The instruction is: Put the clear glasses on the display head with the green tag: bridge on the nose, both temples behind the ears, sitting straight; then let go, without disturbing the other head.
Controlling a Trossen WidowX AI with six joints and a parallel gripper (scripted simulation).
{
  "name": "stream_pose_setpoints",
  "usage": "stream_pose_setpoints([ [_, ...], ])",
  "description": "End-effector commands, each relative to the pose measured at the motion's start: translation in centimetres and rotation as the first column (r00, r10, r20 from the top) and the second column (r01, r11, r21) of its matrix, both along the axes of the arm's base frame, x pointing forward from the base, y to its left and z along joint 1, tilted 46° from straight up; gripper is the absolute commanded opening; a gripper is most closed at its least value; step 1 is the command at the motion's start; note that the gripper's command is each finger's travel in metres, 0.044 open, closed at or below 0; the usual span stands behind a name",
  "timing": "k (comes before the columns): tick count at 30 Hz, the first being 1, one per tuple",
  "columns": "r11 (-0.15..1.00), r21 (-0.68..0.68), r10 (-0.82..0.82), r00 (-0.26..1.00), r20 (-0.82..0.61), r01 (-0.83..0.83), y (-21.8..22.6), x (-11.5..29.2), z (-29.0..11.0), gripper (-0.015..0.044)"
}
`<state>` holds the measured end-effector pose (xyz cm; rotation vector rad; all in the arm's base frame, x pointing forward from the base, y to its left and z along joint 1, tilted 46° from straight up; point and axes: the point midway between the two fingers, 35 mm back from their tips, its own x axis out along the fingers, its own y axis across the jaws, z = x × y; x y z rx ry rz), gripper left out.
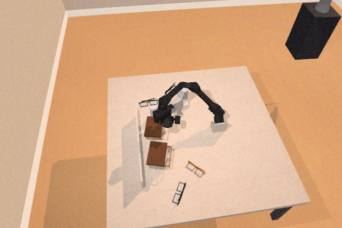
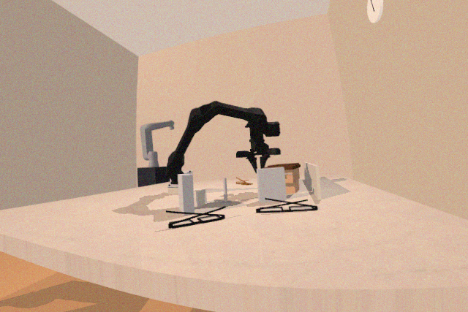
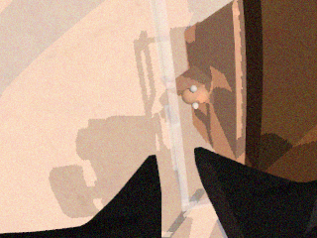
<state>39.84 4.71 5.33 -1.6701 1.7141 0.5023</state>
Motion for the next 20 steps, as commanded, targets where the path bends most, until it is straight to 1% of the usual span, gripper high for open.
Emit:
stream_pose_setpoints([
  [1, 1.000, 0.008, -0.006, 1.000, 0.003, 0.006, 0.7, 0.0, 0.7, 0.0107],
  [5, 1.000, 0.008, -0.006, 1.000, 0.003, 0.006, 0.9, -0.4, 0.7, 0.0107],
  [11, 1.000, 0.009, -0.006, 1.000, 0.002, 0.006, 1.7, -3.5, 0.5, 0.0107],
  [15, 1.000, 0.009, -0.006, 1.000, 0.001, 0.006, 1.7, -3.6, 0.5, 0.0107],
  [20, 1.000, 0.009, -0.006, 1.000, 0.000, 0.006, 2.6, -5.6, 0.8, 0.0107],
])
